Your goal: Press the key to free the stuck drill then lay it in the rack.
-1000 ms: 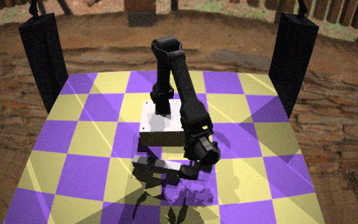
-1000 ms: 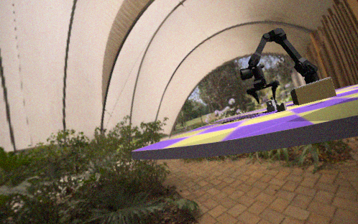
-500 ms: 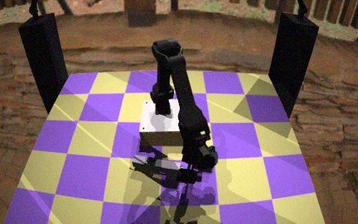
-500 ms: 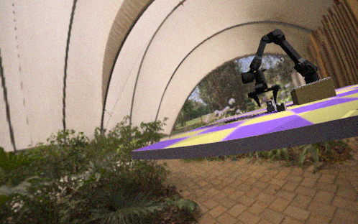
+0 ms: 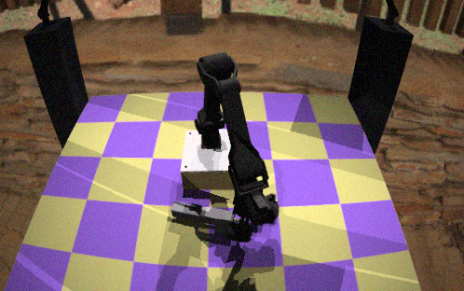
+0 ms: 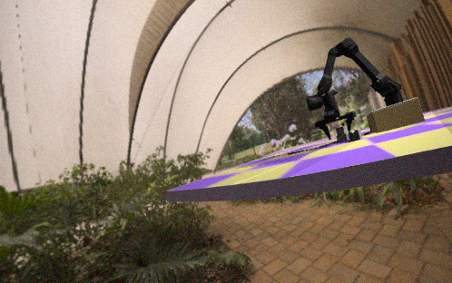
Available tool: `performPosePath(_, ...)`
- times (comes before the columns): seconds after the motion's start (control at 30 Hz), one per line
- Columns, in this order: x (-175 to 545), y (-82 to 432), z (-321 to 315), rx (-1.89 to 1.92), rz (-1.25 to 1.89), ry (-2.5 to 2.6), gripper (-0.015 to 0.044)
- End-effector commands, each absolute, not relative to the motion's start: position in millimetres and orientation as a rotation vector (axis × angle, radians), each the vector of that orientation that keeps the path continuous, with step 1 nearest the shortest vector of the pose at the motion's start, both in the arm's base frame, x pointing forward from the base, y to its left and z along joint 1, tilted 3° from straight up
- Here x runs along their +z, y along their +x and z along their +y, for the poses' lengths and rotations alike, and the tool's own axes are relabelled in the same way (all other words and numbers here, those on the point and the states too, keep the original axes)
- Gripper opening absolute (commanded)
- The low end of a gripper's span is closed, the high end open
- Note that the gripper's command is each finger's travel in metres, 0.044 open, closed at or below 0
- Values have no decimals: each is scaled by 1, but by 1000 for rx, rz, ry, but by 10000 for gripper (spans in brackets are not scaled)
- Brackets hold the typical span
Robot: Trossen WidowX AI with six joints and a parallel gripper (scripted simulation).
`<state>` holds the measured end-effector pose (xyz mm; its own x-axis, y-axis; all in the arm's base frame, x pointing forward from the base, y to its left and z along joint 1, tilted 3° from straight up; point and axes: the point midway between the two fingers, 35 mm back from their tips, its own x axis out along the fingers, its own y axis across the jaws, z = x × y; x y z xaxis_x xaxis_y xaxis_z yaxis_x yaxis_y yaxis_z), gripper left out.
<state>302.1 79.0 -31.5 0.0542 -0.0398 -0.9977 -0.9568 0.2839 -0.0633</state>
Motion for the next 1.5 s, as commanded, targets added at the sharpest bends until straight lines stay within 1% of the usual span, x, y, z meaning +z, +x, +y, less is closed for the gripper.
performPosePath(0.0,-37,299,77,942,1323,-1047,440)
performPosePath(0.1,-37,299,77,942,1323,-1047,440)
performPosePath(0.63,-34,301,78,938,1314,-1043,20)
performPosePath(0.73,-34,301,78,938,1314,-1043,0)
performPosePath(1.47,-34,306,97,942,1321,-1046,0)
